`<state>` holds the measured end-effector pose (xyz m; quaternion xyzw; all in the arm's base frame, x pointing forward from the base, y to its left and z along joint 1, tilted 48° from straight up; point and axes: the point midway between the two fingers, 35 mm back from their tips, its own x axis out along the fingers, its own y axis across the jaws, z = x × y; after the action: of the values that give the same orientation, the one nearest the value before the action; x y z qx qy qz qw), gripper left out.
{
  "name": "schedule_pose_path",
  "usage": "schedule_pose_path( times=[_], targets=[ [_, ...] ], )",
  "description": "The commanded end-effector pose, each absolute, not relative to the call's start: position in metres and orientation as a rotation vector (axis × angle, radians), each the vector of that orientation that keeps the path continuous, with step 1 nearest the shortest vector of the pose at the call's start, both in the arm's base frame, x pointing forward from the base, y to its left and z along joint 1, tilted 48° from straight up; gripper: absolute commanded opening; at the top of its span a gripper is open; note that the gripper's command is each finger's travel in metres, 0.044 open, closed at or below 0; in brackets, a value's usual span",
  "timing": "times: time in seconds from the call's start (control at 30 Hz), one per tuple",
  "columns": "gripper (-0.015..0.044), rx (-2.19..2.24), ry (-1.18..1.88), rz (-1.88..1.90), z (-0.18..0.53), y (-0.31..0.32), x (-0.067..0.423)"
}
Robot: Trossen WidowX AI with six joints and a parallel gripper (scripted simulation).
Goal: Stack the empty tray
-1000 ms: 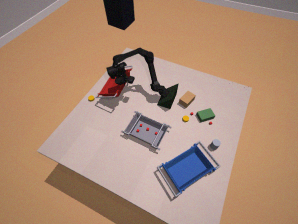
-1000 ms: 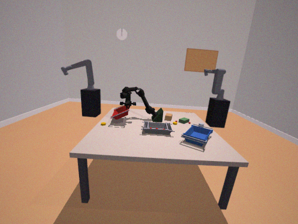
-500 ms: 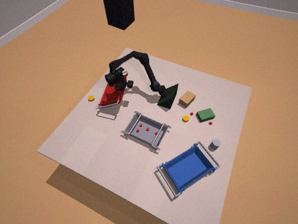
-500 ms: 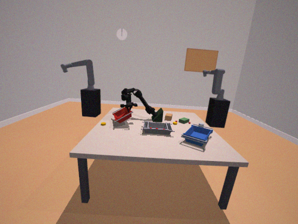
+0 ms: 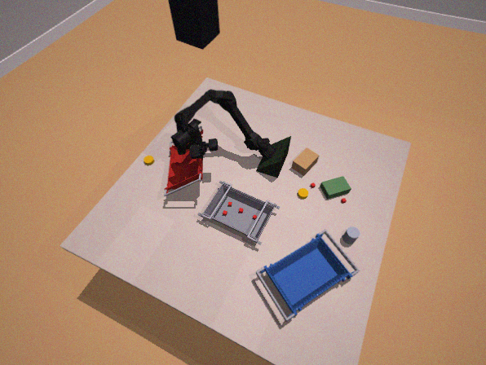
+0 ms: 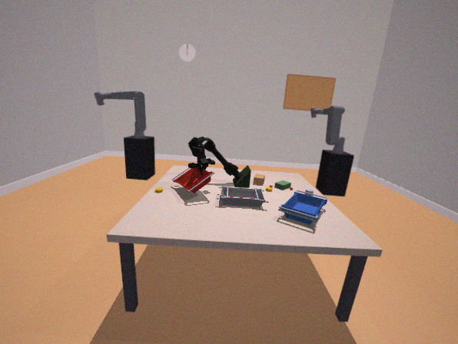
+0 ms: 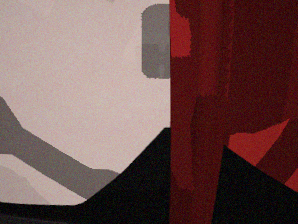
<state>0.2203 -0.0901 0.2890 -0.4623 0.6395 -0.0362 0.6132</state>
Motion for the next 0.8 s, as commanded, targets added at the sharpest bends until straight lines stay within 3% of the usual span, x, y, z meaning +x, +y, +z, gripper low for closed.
schedule_pose_path(
  times=[0.0, 0.77],
  targets=[
    [0.0, -1.107, 1.465, -0.034, 0.285, -0.077, 0.235],
    [0.0, -1.356, 1.495, 0.259, 0.233, 0.008, 0.29]
  ],
)
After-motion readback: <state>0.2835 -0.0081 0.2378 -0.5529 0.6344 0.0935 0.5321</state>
